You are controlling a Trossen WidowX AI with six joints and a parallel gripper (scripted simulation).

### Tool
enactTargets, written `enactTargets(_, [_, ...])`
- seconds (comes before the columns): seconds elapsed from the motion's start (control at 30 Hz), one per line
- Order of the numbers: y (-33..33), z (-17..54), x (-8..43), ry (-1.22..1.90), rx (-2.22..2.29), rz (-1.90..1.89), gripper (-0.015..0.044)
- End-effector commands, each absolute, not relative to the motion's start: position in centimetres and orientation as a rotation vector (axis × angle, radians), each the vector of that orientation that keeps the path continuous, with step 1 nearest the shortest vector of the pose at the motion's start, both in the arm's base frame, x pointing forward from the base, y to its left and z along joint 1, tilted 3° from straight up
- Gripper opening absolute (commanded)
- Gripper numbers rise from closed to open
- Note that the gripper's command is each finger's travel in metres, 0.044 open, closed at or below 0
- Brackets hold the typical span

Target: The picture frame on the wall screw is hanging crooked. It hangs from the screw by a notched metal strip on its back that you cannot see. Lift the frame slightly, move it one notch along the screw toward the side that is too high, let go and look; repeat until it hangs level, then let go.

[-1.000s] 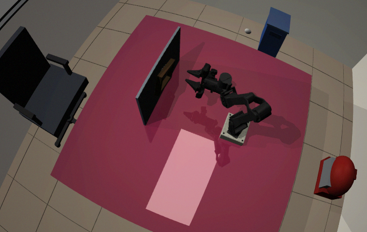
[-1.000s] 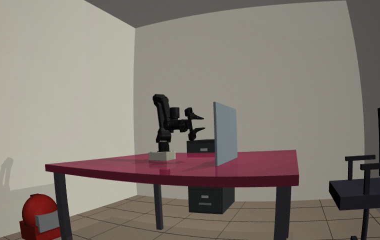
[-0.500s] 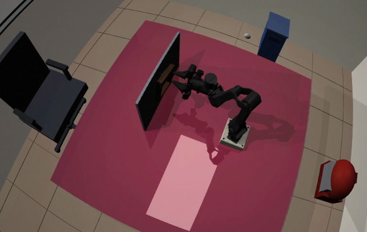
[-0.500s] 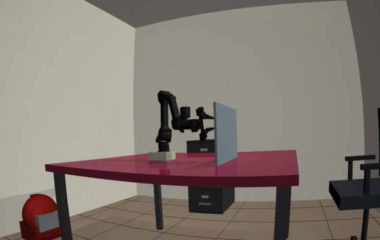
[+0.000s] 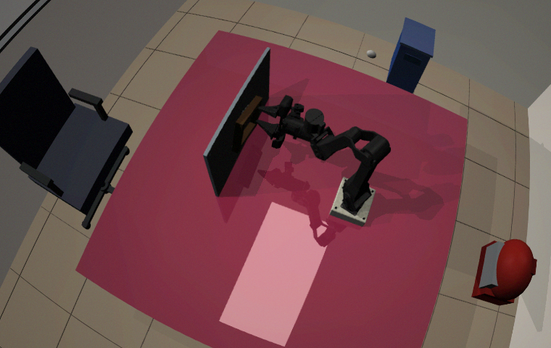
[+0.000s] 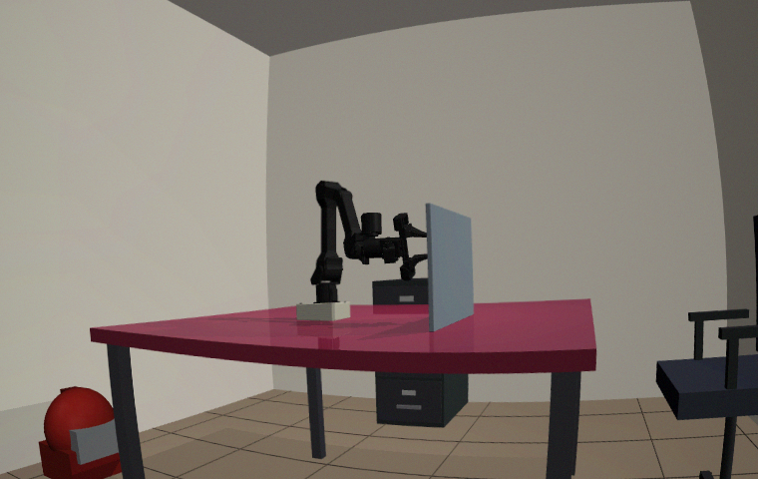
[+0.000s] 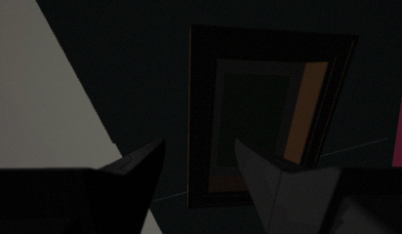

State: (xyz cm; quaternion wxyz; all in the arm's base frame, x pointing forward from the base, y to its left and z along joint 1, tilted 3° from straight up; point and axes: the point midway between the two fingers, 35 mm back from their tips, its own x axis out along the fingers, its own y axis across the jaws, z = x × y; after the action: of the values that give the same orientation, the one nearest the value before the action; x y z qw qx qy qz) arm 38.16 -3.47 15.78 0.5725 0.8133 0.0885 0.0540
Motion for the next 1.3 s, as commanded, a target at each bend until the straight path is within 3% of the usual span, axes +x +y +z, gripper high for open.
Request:
enactTargets(0.0, [-3.4,15.8,38.8,0.206,1.912,0.126,0.0260])
enactTargets(1.27, [-2.7,15.8,41.6,0.205,1.912,0.129,0.0260])
